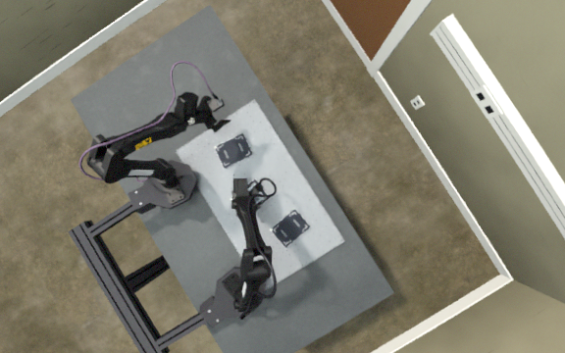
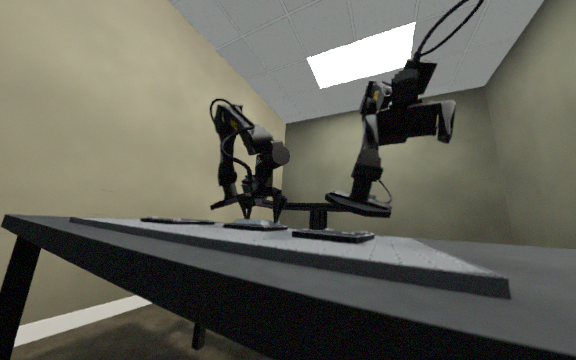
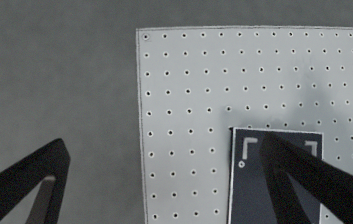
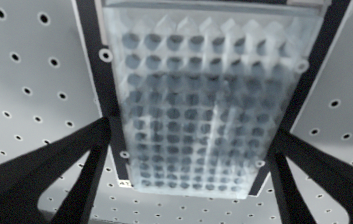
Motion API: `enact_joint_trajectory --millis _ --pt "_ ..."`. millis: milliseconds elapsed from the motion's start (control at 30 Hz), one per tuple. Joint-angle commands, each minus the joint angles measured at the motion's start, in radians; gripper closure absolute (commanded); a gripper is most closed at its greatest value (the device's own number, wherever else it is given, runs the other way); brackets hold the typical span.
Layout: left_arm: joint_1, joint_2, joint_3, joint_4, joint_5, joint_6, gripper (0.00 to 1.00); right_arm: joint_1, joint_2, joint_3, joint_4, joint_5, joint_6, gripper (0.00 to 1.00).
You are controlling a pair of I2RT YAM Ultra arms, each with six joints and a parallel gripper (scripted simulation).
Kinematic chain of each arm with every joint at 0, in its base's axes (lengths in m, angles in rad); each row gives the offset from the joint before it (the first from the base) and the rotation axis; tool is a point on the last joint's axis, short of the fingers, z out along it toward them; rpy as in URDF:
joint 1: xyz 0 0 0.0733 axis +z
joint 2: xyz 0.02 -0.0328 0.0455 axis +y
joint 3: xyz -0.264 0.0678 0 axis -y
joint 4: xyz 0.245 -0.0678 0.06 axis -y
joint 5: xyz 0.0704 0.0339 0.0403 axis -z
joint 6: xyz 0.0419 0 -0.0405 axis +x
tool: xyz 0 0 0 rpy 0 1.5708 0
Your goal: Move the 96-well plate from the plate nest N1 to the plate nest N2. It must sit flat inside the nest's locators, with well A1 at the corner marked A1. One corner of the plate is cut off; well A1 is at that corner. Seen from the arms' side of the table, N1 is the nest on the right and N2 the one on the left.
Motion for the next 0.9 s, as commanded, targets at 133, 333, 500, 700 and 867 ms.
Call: enact_joint_trajectory --millis 133,333,500,700,867 --pt "0.002 -0.024 0.022 0.004 0.009 0.002 0.0 0.001 -0.057 -0.026 0.026 0.015 -0.015 0.0" --pt "0.002 -0.024 0.022 0.004 0.009 0.002 0.0 0.012 -0.073 -0.002 -0.011 0.025 0.003 0.0" --pt "0.002 -0.024 0.022 0.004 0.009 0.002 0.0 0.025 -0.097 0.011 -0.053 0.014 0.017 0.0" --pt "0.002 -0.024 0.022 0.004 0.009 0.002 0.0 0.048 -0.098 0.062 -0.112 0.002 0.04 0.0" --pt "0.002 -0.024 0.022 0.004 0.009 0.002 0.0 0.073 -0.133 0.105 -0.196 -0.005 0.065 0.0"
